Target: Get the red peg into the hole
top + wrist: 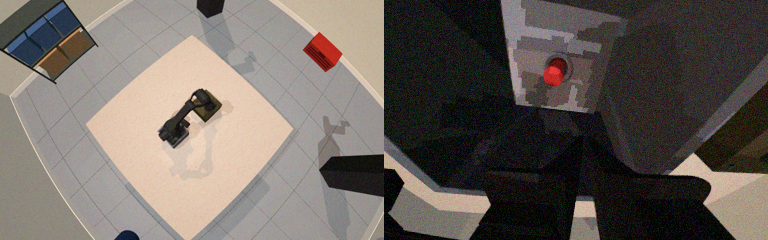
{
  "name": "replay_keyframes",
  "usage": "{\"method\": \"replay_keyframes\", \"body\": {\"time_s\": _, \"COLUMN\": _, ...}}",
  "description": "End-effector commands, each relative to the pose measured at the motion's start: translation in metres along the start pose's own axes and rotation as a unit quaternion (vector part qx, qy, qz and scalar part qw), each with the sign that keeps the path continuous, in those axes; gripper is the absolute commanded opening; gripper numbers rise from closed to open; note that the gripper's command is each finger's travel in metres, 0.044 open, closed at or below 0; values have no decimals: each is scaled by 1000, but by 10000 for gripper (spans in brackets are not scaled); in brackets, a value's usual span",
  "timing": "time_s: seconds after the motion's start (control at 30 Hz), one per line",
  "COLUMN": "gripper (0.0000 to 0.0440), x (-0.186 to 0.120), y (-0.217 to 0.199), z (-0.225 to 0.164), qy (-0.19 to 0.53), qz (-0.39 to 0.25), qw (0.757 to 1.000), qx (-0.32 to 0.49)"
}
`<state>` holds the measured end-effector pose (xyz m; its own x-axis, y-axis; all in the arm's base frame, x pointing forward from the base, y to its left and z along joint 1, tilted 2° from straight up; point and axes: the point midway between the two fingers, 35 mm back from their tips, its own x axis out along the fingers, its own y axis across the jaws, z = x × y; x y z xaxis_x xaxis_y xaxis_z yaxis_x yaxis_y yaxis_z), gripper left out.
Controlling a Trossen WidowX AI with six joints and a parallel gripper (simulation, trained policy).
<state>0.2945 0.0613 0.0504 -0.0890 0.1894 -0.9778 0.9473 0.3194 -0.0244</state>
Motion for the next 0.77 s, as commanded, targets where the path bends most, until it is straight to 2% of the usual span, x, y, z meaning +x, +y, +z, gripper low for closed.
{"method": "replay_keyframes", "body": {"time_s": 0.0, "gripper": 0, "x": -12, "y": 8, "z": 0, "qy": 7, "qz": 12, "qw": 1000, "qx": 7}}
{"method": "replay_keyframes", "body": {"time_s": 0.73, "gripper": 24, "x": -83, "y": 48, "z": 5, "qy": 96, "qz": 98, "qw": 991, "qx": 9}}
